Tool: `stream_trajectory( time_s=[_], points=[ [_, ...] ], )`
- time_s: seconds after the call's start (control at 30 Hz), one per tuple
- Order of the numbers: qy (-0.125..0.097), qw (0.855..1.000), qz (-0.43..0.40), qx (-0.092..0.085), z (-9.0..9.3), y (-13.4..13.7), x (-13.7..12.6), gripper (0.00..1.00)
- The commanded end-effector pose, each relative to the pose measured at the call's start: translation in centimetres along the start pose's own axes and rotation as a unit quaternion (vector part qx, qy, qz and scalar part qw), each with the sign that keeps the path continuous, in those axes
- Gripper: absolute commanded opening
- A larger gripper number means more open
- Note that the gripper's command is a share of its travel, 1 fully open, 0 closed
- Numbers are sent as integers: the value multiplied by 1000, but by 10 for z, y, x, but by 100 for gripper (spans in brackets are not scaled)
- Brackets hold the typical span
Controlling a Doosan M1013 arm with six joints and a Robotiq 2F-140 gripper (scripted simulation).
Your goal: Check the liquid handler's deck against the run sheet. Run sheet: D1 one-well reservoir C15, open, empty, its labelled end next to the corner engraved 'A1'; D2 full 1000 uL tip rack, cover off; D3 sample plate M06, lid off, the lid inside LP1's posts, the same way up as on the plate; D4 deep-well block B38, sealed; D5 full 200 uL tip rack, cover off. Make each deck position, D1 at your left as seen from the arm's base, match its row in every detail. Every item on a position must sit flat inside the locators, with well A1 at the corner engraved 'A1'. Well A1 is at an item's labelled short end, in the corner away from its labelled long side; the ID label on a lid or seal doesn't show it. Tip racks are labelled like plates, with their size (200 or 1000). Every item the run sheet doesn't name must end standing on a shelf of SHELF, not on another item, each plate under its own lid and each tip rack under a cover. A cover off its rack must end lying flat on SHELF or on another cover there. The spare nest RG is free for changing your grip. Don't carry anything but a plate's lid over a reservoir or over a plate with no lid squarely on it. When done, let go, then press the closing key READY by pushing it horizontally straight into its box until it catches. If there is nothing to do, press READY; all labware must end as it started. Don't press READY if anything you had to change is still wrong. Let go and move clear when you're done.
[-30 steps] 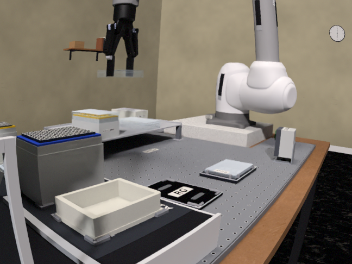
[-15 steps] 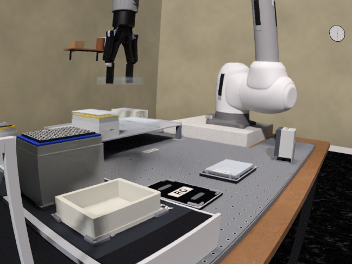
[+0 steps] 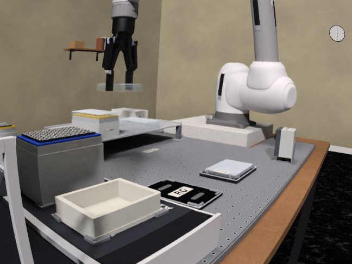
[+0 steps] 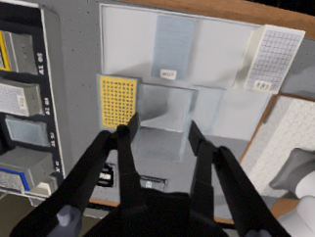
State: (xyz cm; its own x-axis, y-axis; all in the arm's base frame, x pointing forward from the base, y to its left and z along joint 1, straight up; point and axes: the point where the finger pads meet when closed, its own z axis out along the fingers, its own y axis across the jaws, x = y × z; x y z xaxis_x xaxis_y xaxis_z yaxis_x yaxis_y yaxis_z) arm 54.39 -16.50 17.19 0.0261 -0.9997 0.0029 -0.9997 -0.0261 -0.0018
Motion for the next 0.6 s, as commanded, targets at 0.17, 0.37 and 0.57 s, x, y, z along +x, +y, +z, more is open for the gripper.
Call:
stream_trajectory(
  time_s=[0.17, 0.37, 0.57],
  points=[
    [0, 1000, 0, 1, 10, 0, 0, 10],
    [0, 1000, 0, 1, 20, 0, 0, 10],
    [0, 1000, 0, 1, 26, 0, 0, 10]
  ],
)
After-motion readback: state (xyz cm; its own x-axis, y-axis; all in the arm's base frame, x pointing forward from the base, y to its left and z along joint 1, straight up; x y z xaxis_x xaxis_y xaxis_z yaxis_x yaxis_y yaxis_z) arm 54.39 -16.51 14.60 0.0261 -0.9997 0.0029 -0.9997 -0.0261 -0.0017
